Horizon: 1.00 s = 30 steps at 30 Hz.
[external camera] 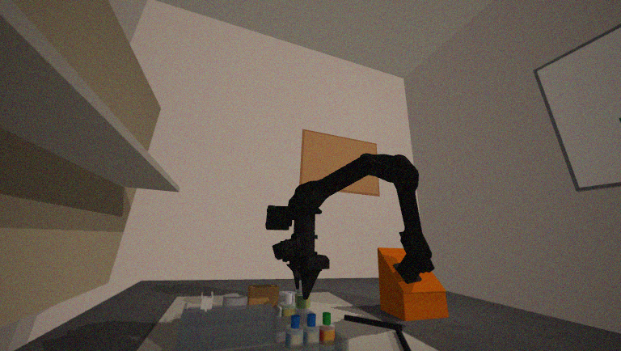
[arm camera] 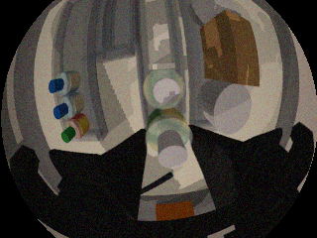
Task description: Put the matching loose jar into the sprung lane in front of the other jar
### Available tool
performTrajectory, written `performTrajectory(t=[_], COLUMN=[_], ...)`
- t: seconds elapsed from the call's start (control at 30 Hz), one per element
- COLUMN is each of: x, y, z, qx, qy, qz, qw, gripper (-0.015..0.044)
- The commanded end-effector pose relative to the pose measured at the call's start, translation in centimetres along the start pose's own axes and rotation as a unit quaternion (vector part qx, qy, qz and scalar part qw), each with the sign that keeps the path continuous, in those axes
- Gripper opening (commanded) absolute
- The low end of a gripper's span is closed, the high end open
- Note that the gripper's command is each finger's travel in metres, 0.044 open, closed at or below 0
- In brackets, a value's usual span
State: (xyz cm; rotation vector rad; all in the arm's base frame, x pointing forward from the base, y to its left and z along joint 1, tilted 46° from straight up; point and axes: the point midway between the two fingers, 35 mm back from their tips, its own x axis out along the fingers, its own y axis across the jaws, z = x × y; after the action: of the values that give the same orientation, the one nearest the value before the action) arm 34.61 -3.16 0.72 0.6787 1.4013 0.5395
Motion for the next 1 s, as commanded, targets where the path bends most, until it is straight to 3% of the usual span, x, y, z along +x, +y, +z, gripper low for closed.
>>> performTrajectory(t=[0.0,0.97], x=[-0.21,0.31], y=[0.11,0.12], z=[0.75,0.93], qx=[-0.007,-0.007], qy=[-0.010,-0.010], qz=[0.002,0.002], qw=[1.000,1.000], gripper=[0.0000,0.0000])
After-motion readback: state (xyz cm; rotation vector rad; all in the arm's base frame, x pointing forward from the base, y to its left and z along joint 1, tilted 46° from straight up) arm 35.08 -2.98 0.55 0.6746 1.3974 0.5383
